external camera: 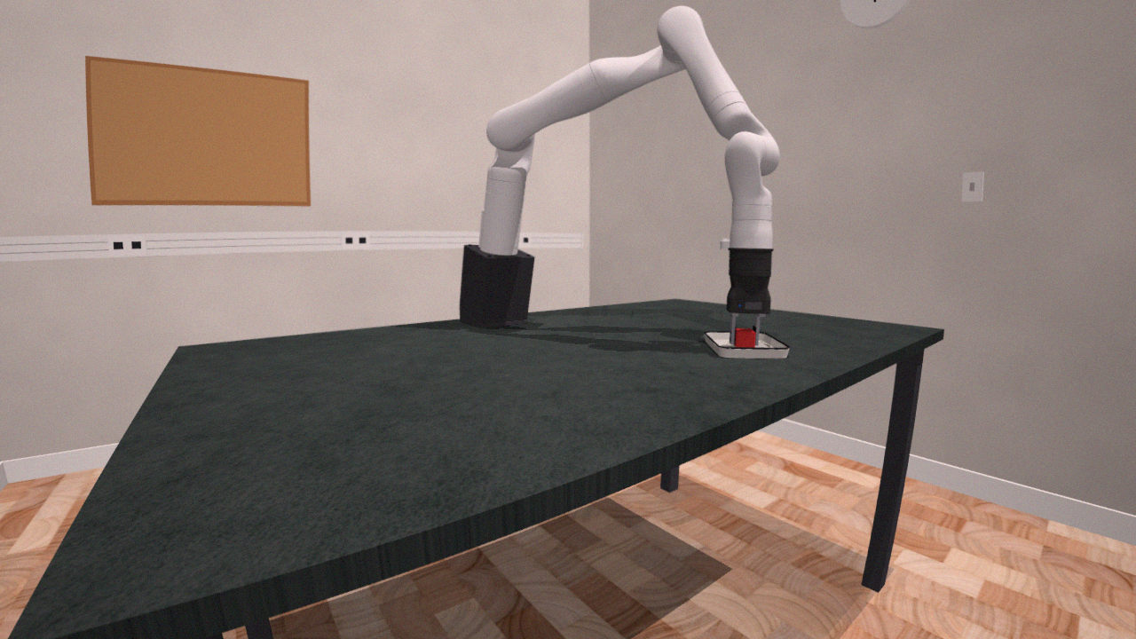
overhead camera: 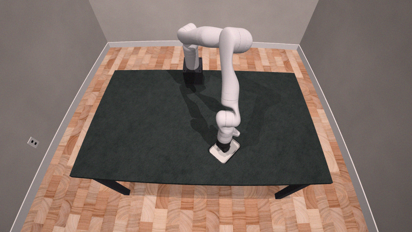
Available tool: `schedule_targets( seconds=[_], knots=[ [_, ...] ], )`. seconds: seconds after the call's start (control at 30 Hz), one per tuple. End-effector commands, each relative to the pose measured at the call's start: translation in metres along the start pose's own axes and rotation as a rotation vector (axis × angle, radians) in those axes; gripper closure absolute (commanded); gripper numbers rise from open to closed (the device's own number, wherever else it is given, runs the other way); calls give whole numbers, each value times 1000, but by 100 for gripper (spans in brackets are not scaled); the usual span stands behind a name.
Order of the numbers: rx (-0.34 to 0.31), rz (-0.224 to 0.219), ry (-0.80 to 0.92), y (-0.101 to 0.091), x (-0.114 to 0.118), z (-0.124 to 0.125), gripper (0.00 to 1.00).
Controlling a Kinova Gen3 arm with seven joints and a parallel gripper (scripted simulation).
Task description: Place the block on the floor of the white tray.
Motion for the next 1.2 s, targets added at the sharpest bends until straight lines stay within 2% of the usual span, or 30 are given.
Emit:
schedule_targets(
  seconds=[0.0,0.63,0.67,1.17],
  knots=[
    [0,-2,0,-1,1,0,100],
    [0,-2,0,0,1,0,100],
    [0,-2,0,0,1,0,0],
    [0,-2,0,0,1,0,0]
  ],
)
Point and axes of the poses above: the point where the finger pads meet when closed, its own y axis out along the fingers, its own x axis across the jaws, z = x × y, the point moved 3 cm from there along -y, back along the fingers, and after that the axes turned 11 degrees about y, right-handed, at the moved point
